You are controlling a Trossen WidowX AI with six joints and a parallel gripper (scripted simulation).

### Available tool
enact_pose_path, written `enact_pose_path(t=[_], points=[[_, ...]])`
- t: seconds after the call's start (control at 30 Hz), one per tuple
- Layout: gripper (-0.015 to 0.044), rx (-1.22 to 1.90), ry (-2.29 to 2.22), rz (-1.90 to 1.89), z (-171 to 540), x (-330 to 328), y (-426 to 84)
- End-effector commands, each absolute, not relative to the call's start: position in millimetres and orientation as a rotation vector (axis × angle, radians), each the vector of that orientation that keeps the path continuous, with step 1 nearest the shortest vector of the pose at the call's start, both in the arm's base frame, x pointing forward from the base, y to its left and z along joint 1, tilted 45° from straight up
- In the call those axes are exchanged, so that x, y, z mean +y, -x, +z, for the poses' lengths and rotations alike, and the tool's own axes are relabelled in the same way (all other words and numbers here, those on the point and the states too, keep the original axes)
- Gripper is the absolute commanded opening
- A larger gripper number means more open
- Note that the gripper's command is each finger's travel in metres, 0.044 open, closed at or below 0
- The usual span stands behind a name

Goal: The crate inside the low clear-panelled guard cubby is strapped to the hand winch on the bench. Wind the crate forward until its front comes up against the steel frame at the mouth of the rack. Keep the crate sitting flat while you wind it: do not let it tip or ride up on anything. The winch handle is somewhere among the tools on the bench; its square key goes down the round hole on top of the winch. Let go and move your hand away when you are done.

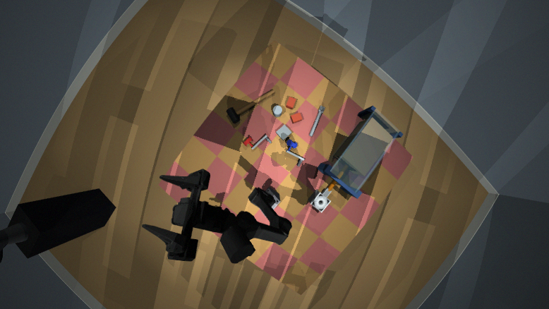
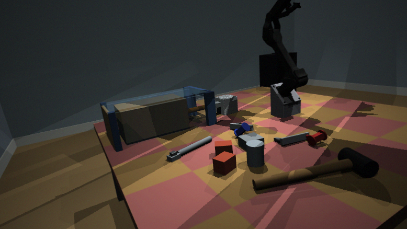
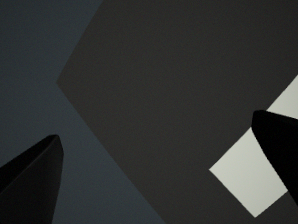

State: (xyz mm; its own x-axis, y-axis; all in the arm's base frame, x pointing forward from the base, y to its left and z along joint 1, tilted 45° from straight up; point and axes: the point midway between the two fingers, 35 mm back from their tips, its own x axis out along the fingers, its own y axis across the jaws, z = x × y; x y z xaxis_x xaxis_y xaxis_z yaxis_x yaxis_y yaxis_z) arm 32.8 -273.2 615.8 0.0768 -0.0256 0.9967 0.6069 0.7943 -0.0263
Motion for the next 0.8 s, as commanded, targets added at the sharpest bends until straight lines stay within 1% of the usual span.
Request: enact_pose_path(t=[0.0, 0.17, 0.4, 0.63, 0.77], points=[[0.044, -1.505, 0.662, -0.463, 633, -214, -9], [0.044, -1.58, 0.871, -0.386, 644, -134, 12], [0.044, -1.634, 1.159, -0.193, 635, -16, 16], [0.044, -1.619, 1.462, 0.033, 599, 94, -10], [0.044, -1.582, 1.59, 0.162, 574, 138, -31]])
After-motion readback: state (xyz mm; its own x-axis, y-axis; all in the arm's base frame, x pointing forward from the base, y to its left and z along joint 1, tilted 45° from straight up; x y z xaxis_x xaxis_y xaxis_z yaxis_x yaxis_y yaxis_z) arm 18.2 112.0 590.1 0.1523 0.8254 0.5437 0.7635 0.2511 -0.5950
